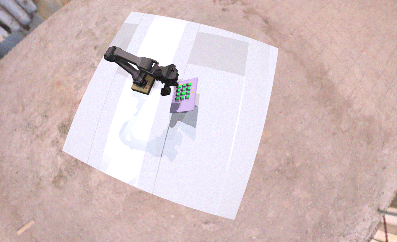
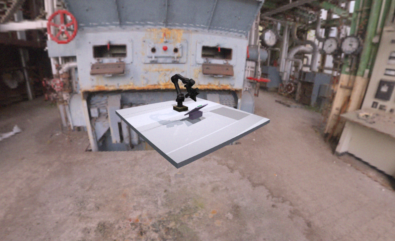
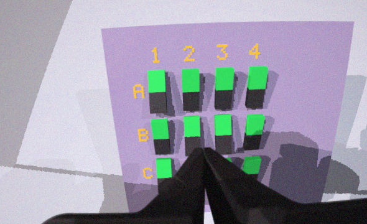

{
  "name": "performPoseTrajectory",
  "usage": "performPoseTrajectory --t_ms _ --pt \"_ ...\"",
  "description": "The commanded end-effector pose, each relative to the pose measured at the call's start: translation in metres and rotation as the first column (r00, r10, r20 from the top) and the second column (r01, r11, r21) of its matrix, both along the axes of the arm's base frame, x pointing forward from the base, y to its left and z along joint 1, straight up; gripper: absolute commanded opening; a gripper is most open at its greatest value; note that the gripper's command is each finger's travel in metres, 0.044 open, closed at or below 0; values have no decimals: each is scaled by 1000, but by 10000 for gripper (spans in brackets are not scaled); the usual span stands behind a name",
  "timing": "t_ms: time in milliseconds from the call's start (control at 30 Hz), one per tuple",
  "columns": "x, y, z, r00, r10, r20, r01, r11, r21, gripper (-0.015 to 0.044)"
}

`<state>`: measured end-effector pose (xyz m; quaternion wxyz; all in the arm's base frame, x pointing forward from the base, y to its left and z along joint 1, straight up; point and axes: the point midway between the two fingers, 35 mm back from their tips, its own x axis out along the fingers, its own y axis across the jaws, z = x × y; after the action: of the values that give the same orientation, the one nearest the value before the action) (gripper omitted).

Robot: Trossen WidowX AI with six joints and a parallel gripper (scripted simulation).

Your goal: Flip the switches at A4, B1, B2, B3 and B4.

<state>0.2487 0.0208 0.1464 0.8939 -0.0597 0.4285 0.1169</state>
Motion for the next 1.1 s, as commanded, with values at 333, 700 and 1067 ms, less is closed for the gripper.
performPoseTrajectory --t_ms 333,700,1067 --pt "-2 -28 -28 1000 6 -11 -6 1000 1 0" --pt "13 -23 -51 1000 6 3 -6 1000 5 0" --pt "21 -21 -61 1000 6 4 -6 1000 5 0"
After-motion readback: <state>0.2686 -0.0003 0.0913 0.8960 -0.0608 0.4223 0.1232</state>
